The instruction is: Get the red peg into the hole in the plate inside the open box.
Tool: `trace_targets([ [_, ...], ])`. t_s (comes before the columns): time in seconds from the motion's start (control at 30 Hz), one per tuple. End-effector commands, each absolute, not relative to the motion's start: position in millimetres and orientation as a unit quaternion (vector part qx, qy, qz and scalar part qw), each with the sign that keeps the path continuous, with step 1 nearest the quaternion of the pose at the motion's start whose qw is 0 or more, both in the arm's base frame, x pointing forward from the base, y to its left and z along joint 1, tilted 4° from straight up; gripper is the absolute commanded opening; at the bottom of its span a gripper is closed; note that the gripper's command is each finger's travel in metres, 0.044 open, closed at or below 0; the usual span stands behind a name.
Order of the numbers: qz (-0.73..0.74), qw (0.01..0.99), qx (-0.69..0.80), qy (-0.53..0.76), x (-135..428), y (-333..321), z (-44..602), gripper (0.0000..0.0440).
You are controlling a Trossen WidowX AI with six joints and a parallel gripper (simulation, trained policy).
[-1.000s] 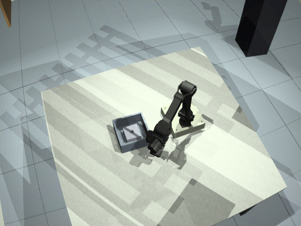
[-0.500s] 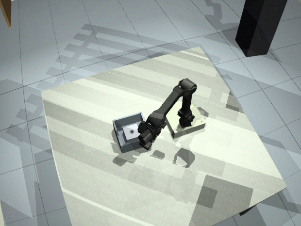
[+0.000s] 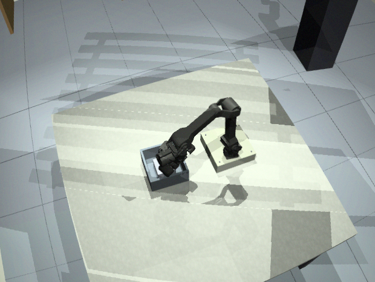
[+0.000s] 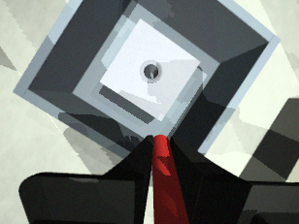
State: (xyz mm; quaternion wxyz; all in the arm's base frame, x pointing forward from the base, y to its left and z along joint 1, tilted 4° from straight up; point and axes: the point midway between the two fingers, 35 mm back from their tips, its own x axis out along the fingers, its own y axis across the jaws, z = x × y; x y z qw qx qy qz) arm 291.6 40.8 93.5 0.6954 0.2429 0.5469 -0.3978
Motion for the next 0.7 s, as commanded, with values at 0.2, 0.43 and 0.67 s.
trace_targets([
  [0.2, -0.392, 0.695, 0.249, 0.549, 319.5, 4.3, 80.6, 0.0000],
  [0.43, -0.371, 0.694, 0.247, 0.566, 332.4, -14.2, 65.2, 0.0000],
  [0.67, -0.340, 0.691, 0.237, 0.593, 336.0, -21.0, 42.9, 0.0008],
])
